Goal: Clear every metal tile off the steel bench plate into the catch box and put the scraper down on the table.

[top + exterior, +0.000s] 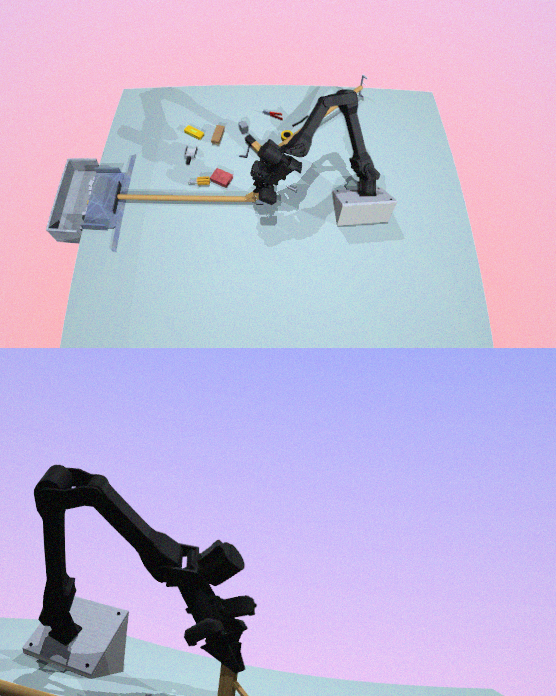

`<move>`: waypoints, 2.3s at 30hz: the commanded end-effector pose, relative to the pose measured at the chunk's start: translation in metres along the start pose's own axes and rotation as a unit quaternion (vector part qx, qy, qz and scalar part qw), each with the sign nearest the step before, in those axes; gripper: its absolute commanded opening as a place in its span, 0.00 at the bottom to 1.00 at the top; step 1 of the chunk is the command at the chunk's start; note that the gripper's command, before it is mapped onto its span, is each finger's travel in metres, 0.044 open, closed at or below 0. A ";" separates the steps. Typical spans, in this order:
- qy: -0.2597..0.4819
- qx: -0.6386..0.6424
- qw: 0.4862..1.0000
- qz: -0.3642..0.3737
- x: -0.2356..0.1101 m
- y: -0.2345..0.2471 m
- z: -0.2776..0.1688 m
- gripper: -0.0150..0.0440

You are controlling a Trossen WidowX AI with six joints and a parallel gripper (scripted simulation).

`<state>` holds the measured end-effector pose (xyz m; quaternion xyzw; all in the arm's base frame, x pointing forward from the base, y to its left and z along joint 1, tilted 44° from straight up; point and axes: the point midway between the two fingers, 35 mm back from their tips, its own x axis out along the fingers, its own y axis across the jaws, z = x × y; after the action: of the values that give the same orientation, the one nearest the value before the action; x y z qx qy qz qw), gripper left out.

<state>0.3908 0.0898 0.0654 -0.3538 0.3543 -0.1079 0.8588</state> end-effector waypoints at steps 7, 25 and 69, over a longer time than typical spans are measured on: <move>-0.007 0.006 1.000 -0.001 0.012 0.000 0.021 0.25; -0.007 0.007 1.000 -0.001 0.025 0.002 0.042 0.25; -0.009 0.008 1.000 -0.002 0.066 0.004 0.097 0.25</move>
<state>0.4965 0.1114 0.0702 -0.3503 0.3519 -0.1120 0.8608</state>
